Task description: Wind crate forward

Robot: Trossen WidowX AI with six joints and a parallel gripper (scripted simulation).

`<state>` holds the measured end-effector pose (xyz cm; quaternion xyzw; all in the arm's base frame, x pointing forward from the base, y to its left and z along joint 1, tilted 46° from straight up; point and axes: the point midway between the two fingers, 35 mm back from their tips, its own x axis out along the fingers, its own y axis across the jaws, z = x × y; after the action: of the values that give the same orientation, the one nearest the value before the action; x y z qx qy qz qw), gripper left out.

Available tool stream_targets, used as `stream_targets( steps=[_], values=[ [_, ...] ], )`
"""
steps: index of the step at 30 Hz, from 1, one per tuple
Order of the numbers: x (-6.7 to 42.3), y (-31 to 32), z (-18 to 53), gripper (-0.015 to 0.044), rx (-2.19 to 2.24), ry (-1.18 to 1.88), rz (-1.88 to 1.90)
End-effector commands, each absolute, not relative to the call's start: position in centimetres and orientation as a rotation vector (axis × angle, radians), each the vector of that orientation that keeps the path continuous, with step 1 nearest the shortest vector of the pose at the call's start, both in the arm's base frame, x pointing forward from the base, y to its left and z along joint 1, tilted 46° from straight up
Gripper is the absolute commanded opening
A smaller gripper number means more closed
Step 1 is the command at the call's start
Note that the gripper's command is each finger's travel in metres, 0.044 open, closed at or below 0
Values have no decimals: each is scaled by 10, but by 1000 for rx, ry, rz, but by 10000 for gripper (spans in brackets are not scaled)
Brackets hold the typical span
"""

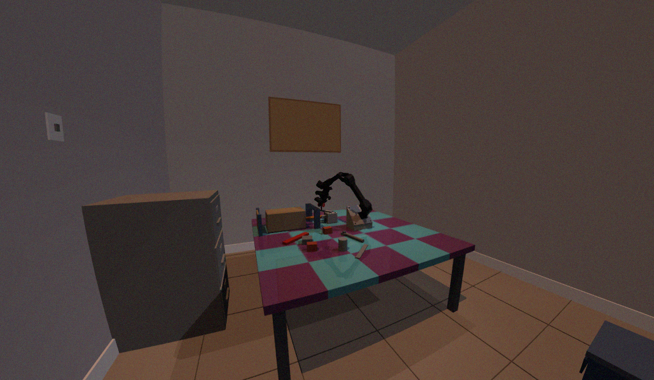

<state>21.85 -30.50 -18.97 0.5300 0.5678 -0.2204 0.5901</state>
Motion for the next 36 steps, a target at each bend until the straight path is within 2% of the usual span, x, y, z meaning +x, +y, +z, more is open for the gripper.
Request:
stream_targets(
  steps=[1, 36],
  values=[
    [236, -292, -181, 0, 1251, 1311, -467],
    [263, -258, -146, 0, 1255, 1312, -464]
  ],
)
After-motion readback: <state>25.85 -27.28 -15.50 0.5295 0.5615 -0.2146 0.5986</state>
